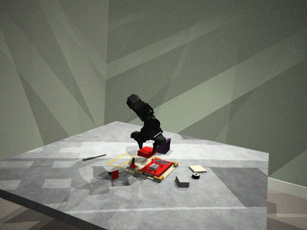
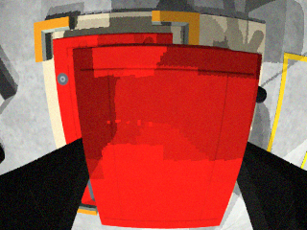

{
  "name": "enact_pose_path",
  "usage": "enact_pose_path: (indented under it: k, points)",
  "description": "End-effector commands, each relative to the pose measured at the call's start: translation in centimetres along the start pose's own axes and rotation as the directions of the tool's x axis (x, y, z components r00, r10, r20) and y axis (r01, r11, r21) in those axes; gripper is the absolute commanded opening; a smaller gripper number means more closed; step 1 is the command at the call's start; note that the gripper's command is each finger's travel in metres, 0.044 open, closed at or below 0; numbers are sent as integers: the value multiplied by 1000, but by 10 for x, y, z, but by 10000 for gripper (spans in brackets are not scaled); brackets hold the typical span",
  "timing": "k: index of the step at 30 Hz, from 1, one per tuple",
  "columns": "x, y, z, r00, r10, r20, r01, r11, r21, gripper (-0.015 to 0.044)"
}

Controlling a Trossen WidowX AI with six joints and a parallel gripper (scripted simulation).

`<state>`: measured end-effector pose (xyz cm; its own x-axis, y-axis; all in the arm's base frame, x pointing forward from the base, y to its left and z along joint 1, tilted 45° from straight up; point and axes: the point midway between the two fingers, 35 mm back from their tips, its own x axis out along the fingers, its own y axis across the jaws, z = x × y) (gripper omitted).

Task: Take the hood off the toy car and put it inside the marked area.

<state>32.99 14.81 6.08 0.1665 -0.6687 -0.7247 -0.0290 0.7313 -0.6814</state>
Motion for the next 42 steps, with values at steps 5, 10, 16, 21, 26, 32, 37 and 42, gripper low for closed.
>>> enact_pose_path:
  k: [5,10,16,21,26,32,37,42]
  points:
    - [-2,-35,-1,1000,-2,-1,2,1000,-8,0]
    - [-4,-55,-3,1000,-1,-1,1,1000,-8,0]
    - [-5,-79,-7,1000,-2,-1,2,1000,-8,0]
    - [-5,-99,-12,1000,-3,-1,3,1000,-8,0]
    - [-5,-118,-18,1000,-5,-1,5,1000,-7,0]
    - [-5,-140,-26,1000,-9,-1,9,1000,-7,0]
    - [-5,-158,-34,1000,-13,-1,13,1000,-6,0]
    - [-5,-175,-43,1000,-17,-2,17,1000,-5,0]
